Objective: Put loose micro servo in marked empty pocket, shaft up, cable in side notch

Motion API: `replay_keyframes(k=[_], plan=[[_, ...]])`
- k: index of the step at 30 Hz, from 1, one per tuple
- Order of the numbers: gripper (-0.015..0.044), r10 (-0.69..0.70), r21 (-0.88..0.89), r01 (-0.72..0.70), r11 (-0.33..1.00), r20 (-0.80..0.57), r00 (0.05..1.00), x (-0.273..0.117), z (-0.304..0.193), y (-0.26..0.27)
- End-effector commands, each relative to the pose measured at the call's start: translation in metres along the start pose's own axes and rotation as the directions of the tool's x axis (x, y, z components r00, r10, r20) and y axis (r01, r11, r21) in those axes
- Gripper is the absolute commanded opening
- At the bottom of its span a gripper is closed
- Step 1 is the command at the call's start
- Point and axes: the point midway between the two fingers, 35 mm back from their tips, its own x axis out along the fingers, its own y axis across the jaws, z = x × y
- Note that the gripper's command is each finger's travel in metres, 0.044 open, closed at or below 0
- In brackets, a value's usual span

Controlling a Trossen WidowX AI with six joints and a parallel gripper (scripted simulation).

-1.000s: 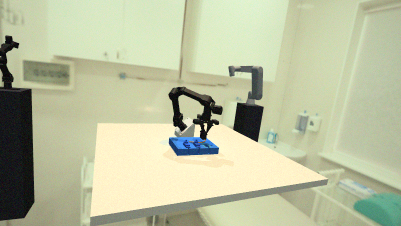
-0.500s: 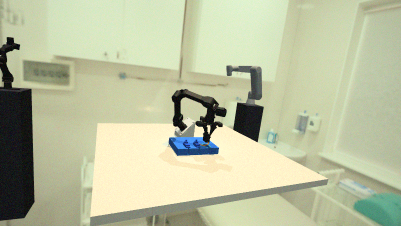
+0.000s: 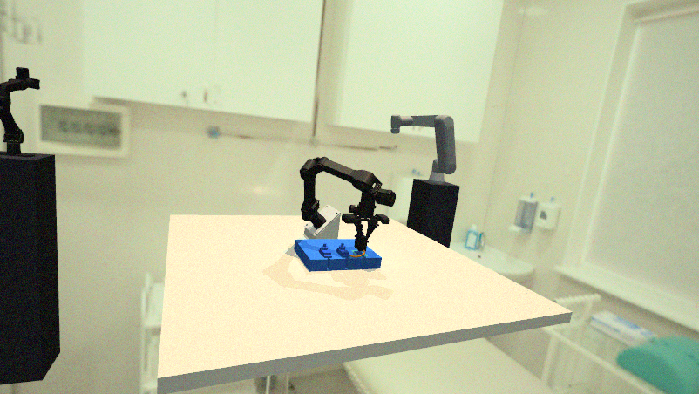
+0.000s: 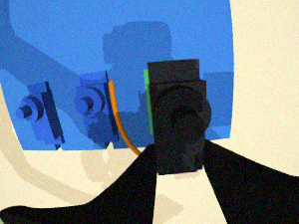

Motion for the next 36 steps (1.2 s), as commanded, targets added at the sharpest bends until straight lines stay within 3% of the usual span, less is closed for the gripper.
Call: replay_keyframes(k=[1, 36], plan=[[0.0, 0.003, -0.008, -0.003, 1.0, -0.008, 1.0, 0.0047, -0.0003, -0.0012], [0.0, 0.003, -0.008, -0.003, 1.0, -0.008, 1.0, 0.0085, -0.0036, -0.0024]])
